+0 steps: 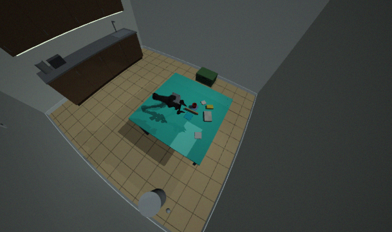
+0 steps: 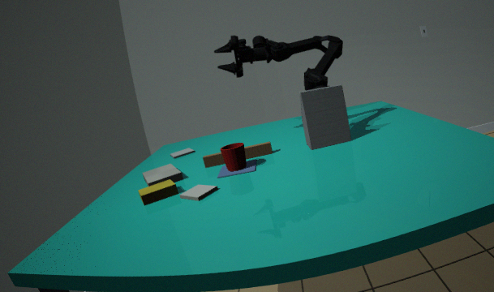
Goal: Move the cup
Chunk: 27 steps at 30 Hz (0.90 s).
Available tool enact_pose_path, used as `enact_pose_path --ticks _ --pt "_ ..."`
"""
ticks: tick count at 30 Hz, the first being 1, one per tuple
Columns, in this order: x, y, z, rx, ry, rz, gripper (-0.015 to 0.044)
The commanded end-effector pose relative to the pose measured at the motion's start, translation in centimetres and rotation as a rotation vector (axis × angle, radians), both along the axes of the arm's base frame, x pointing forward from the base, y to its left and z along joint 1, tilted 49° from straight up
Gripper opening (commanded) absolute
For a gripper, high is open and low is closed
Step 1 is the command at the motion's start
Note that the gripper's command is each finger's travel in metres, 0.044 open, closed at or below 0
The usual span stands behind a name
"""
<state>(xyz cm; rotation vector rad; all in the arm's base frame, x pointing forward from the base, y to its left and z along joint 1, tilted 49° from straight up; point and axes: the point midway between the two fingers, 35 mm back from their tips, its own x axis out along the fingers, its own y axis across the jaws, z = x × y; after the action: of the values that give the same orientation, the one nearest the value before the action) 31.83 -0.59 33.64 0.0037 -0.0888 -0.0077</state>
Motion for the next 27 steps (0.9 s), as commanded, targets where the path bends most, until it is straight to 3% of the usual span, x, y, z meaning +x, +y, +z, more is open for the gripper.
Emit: enact_pose_path --ticks 1,10,18,27 --pt "0.2 0.0 -0.2 0.010 0.011 -0.001 0.0374" --pt "6.1 1.2 -13.4 0.427 0.554 -0.196 0.0148" --pt "5.6 2.8 -25.4 0.537 0.905 -0.564 0.0148" --pt "2.3 2.9 -34.4 0.478 1.026 -1.088 0.0148"
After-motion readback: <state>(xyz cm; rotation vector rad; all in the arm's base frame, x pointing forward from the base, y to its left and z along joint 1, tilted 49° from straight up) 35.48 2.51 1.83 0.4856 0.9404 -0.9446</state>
